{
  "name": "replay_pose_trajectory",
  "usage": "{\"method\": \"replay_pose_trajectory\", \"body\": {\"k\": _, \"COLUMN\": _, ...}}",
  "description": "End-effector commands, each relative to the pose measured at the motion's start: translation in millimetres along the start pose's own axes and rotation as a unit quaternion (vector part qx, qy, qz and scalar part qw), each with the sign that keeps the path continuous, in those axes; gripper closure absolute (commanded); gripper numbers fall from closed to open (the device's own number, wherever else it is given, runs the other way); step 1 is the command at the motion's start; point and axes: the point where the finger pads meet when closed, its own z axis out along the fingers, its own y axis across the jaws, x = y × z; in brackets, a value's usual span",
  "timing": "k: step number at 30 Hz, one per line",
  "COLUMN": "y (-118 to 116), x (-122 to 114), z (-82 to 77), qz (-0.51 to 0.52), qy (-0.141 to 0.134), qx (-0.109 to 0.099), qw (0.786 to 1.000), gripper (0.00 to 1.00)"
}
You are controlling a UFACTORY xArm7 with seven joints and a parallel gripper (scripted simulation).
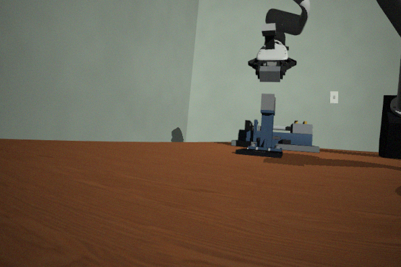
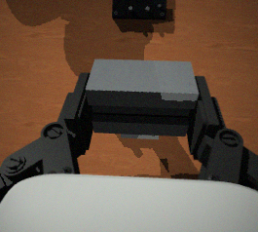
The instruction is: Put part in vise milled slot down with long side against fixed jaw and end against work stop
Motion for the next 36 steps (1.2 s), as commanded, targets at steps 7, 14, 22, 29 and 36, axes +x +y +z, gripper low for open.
{"method": "replay_pose_trajectory", "body": {"k": 7, "y": 1, "x": -5, "z": 3.8, "qz": -0.001, "qy": -0.001, "qx": -0.001, "qw": 1.000, "gripper": 1.00}}
{"method": "replay_pose_trajectory", "body": {"k": 14, "y": 1, "x": -9, "z": 8.0, "qz": -0.001, "qy": -0.001, "qx": -0.001, "qw": 1.000, "gripper": 1.00}}
{"method": "replay_pose_trajectory", "body": {"k": 22, "y": 1, "x": -16, "z": 14.3, "qz": -0.001, "qy": -0.001, "qx": -0.001, "qw": 1.000, "gripper": 1.00}}
{"method": "replay_pose_trajectory", "body": {"k": 29, "y": 1, "x": -20, "z": 18.4, "qz": -0.001, "qy": -0.001, "qx": -0.001, "qw": 1.000, "gripper": 1.00}}
{"method": "replay_pose_trajectory", "body": {"k": 36, "y": 1, "x": -26, "z": 24.2, "qz": -0.001, "qy": -0.001, "qx": -0.001, "qw": 1.000, "gripper": 1.00}}
